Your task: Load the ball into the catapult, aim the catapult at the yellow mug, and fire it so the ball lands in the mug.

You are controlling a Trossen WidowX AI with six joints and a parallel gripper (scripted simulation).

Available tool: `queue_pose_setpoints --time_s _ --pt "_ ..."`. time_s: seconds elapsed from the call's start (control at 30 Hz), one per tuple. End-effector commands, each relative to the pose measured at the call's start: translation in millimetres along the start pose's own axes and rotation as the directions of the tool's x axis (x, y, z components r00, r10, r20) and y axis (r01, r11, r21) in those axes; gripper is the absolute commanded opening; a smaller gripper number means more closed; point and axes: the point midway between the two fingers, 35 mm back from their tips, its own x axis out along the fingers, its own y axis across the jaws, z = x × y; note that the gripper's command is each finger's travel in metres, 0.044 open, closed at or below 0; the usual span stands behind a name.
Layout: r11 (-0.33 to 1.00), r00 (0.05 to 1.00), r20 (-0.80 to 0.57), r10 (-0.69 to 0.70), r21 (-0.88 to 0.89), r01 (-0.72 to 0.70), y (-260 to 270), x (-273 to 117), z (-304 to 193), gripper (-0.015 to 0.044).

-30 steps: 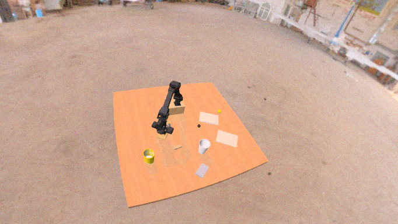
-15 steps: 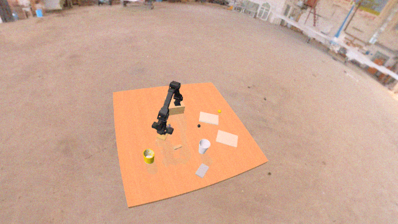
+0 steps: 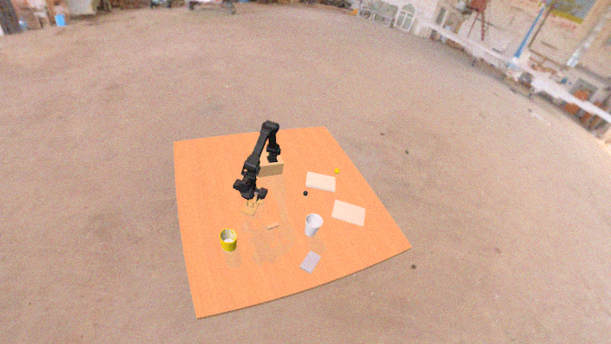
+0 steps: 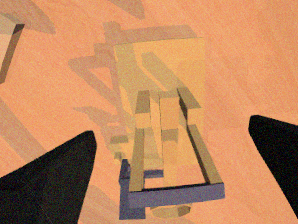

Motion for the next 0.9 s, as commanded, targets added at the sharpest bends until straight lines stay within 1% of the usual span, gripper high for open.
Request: queue_pose_setpoints --time_s 0.0,0.03,0.07,0.2,0.23,0.33,0.4,0.43,0.5,0.57,0.6,0.73,0.87 --pt "1.0 1.0 0.024 0.0 -0.002 0.0 0.1 -38.7 -1.3 0.044" --pt "1.0 1.0 0.024 0.0 -0.002 0.0 0.1 -38.7 -1.3 0.044" --pt "1.0 0.999 0.036 0.0 0.0 0.0 0.1 -26.1 3.4 0.044" --pt "1.0 0.999 0.038 0.0 0.0 0.0 0.1 -28.6 3.5 0.044" --pt "1.0 0.999 0.043 0.0 0.0 0.0 0.1 -36.2 3.9 0.044" --pt "1.0 0.998 0.071 -0.001 0.0 0.001 0.2 -77.8 2.4 0.044" --pt "1.0 0.997 0.077 -0.001 0.0 0.001 0.3 -87.9 1.2 0.044" --pt "1.0 0.999 0.035 0.0 -0.004 0.0 3.2 -60.3 -2.1 0.0414" --pt "0.999 0.999 0.035 0.002 -0.043 0.0 26.4 -54.5 -5.4 0.0361" --pt "0.995 0.999 0.034 0.005 -0.102 -0.002 61.2 -45.8 -13.4 0.0309" --pt "0.991 0.999 0.034 0.007 -0.131 -0.002 78.1 -41.4 -18.8 0.03" --pt "0.969 0.999 0.033 0.014 -0.248 -0.005 141.2 -24.3 -48.9 0.03" --pt "0.937 0.999 0.024 0.022 -0.349 -0.012 195.3 -7.6 -91.5 0.03"
